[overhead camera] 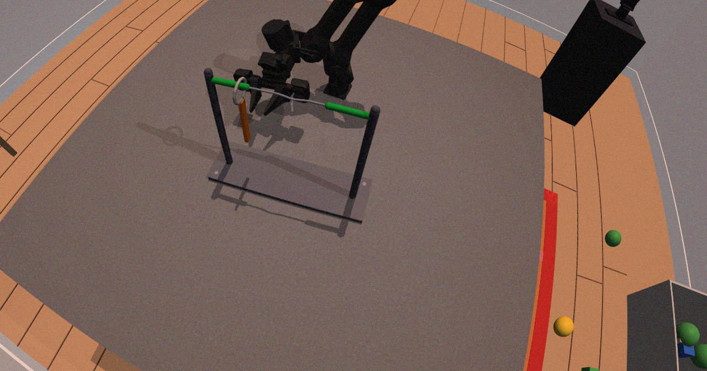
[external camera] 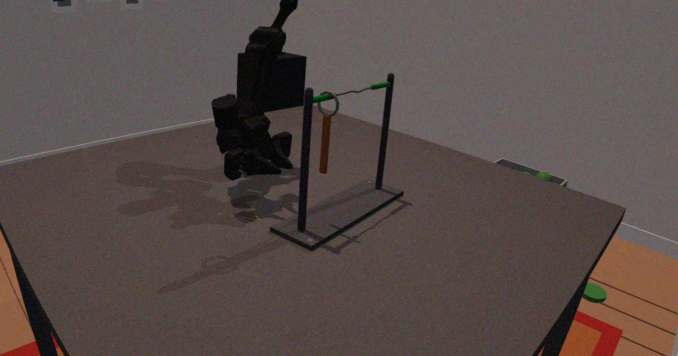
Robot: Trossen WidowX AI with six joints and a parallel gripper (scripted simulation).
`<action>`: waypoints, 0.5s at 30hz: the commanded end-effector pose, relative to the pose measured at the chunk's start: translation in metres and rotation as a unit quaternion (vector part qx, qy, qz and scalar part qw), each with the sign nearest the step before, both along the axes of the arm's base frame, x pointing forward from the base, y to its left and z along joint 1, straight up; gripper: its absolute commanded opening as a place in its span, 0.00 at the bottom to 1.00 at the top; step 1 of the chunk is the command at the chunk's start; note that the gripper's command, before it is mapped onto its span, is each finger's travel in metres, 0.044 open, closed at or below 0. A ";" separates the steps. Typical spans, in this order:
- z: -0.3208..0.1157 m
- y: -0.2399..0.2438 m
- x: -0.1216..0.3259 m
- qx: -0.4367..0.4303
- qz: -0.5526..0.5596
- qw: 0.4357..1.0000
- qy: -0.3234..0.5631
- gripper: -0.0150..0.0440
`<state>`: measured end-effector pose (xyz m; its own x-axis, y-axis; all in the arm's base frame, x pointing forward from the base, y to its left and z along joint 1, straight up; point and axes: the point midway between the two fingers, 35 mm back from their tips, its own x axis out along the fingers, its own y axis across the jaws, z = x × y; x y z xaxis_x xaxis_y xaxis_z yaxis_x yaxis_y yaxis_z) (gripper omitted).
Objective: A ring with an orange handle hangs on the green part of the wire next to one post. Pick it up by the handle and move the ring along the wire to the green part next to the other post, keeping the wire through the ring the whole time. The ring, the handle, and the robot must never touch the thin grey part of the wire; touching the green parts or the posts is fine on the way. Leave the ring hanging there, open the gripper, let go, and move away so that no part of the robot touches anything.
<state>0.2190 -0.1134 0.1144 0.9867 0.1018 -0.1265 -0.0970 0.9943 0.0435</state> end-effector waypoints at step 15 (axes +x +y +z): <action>0.030 0.017 0.037 -0.021 0.009 0.998 -0.065 0.53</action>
<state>0.2465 -0.0985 0.1333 0.9925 0.1150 -0.0414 -0.1156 0.9932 -0.0118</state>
